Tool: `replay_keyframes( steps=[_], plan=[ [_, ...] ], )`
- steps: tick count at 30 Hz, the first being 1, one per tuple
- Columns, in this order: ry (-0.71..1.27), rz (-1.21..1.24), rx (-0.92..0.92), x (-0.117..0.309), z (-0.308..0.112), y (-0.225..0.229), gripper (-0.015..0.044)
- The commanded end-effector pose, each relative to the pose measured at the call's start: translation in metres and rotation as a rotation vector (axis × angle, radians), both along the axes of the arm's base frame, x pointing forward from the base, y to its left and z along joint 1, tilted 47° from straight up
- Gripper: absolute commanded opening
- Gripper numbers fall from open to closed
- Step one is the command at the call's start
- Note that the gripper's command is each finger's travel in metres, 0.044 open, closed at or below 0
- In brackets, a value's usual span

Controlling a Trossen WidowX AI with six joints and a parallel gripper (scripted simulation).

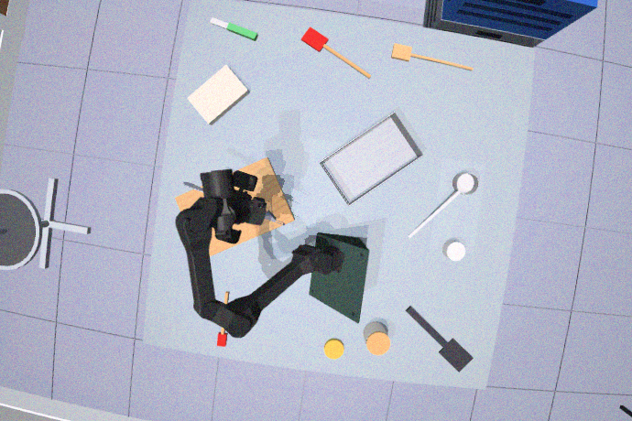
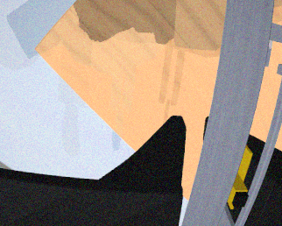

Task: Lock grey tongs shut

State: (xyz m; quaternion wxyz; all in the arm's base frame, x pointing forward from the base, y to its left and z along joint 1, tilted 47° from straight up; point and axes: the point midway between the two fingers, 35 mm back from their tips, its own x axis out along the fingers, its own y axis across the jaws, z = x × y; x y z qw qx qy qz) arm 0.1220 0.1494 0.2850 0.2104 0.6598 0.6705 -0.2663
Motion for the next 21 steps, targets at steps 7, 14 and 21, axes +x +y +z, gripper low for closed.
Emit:
replay_keyframes(
  steps=[7,14,21],
  plan=[
    [-0.016,-0.118,0.145,0.015,0.000,0.006,-0.0150],
    [-0.030,-0.187,0.276,0.025,0.001,0.007,-0.0150],
    [-0.040,-0.224,0.398,0.029,0.002,0.007,-0.0150]
  ],
)
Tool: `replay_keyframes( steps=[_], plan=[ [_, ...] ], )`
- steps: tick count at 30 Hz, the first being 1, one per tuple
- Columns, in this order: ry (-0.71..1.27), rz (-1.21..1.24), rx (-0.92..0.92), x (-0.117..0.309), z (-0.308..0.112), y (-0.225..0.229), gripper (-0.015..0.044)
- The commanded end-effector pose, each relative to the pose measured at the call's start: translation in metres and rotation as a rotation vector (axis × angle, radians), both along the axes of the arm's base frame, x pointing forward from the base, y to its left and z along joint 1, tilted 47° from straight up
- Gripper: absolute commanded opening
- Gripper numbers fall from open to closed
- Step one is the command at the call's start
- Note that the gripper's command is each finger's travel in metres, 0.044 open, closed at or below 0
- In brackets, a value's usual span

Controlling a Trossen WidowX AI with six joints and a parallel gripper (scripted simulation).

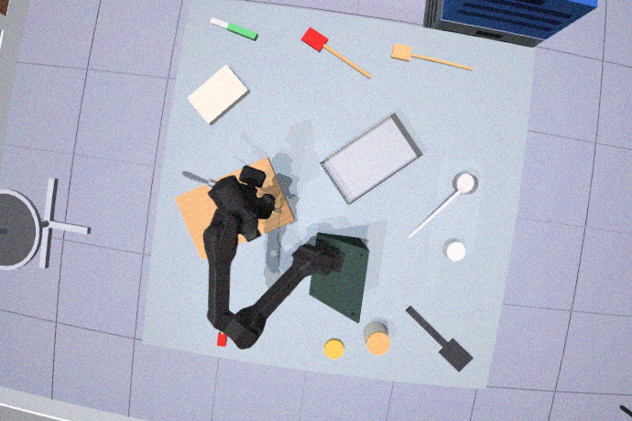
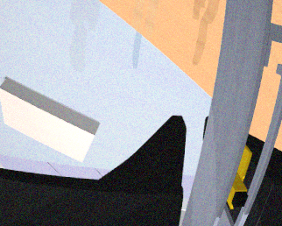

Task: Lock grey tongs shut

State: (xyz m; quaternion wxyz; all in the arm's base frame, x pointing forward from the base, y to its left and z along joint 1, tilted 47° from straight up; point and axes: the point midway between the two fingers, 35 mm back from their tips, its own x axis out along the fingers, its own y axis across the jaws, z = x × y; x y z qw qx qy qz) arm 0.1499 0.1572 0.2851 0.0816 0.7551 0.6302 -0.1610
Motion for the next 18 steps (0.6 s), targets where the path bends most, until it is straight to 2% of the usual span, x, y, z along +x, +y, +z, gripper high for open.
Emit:
replay_keyframes(
  steps=[1,18],
  plan=[
    [-0.011,-0.020,0.083,0.001,0.002,-0.001,-0.0150],
    [-0.043,0.012,0.296,-0.012,-0.004,-0.009,-0.0150]
  ],
)
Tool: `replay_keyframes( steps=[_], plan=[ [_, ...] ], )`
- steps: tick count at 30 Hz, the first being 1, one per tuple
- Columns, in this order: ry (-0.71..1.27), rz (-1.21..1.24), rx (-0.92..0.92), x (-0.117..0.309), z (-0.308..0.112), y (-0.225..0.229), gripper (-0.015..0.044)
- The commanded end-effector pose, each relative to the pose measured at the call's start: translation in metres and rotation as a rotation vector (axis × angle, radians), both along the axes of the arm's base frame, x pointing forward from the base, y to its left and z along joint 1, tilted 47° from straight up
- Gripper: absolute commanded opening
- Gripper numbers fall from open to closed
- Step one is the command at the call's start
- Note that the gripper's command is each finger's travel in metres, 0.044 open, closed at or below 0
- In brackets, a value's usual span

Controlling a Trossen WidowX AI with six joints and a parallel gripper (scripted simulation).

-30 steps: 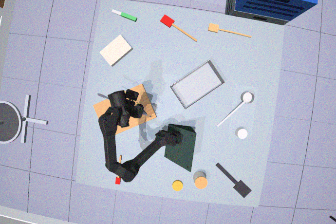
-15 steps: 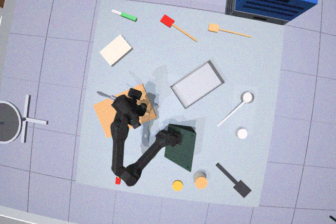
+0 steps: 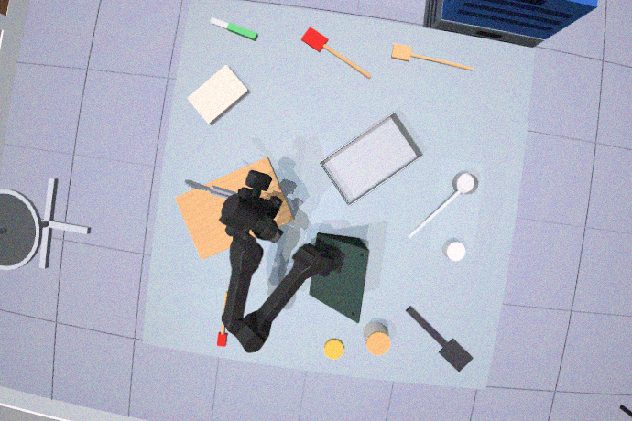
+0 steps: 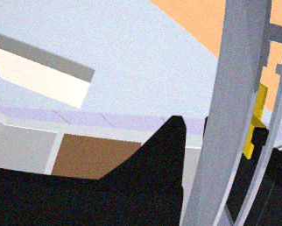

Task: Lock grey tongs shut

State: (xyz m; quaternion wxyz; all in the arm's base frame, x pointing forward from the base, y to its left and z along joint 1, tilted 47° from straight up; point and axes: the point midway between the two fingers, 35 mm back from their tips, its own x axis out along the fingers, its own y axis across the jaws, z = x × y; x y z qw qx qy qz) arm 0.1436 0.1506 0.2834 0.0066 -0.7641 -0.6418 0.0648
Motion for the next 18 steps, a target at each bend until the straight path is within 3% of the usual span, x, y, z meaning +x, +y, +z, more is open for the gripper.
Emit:
replay_keyframes(
  steps=[1,18],
  plan=[
    [-0.012,0.024,0.043,-0.007,-0.003,-0.003,-0.0150],
    [-0.018,0.098,0.089,-0.027,-0.020,-0.008,-0.0150]
  ],
)
